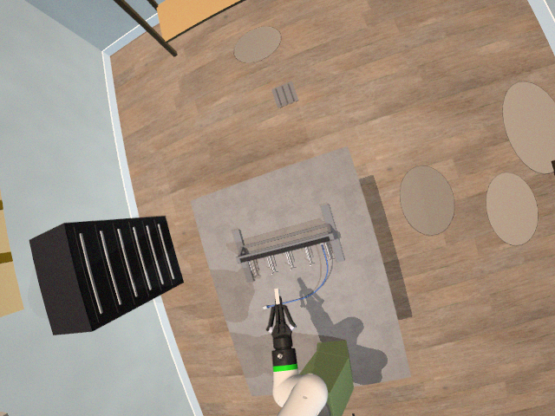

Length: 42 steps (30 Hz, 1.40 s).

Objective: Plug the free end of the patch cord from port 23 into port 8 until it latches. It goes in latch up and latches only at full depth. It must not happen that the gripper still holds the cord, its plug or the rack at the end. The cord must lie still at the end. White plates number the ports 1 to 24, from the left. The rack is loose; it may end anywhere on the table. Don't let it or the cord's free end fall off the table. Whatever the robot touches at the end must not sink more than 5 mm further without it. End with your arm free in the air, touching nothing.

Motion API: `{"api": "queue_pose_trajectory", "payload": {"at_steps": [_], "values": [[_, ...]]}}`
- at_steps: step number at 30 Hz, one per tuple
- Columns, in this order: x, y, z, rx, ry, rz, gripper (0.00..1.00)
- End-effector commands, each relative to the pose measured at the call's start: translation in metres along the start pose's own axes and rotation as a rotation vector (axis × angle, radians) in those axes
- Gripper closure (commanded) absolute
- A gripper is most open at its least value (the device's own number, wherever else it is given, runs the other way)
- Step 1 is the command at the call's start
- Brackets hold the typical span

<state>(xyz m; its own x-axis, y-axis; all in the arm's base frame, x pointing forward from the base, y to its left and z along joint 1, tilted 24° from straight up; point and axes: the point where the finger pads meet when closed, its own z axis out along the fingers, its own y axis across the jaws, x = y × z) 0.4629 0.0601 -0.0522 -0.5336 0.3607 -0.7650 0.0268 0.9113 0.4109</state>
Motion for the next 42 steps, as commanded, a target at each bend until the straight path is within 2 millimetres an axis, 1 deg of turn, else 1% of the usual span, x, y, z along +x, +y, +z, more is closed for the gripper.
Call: {"api": "queue_pose_trajectory", "payload": {"at_steps": [1,4,6,9,12,14,20,22,24,28,42], "values": [[0.000,0.000,0.002,0.000,0.000,0.000,1.00],[0.000,0.000,0.008,0.000,0.000,0.000,1.00],[0.000,0.000,0.017,0.000,0.000,0.000,1.00],[0.000,0.000,0.034,0.000,0.000,0.000,1.00],[0.000,0.000,0.059,0.000,0.000,0.000,1.00],[0.000,0.000,0.059,0.000,0.000,0.000,1.00],[0.000,0.000,0.111,0.000,0.000,0.000,1.00],[0.000,0.000,0.124,0.000,0.000,0.000,1.00],[0.000,0.000,0.134,0.000,0.000,0.000,1.00],[0.000,0.000,0.140,0.000,0.000,0.000,1.00],[0.000,0.000,0.140,0.000,0.000,0.000,1.00]]}}
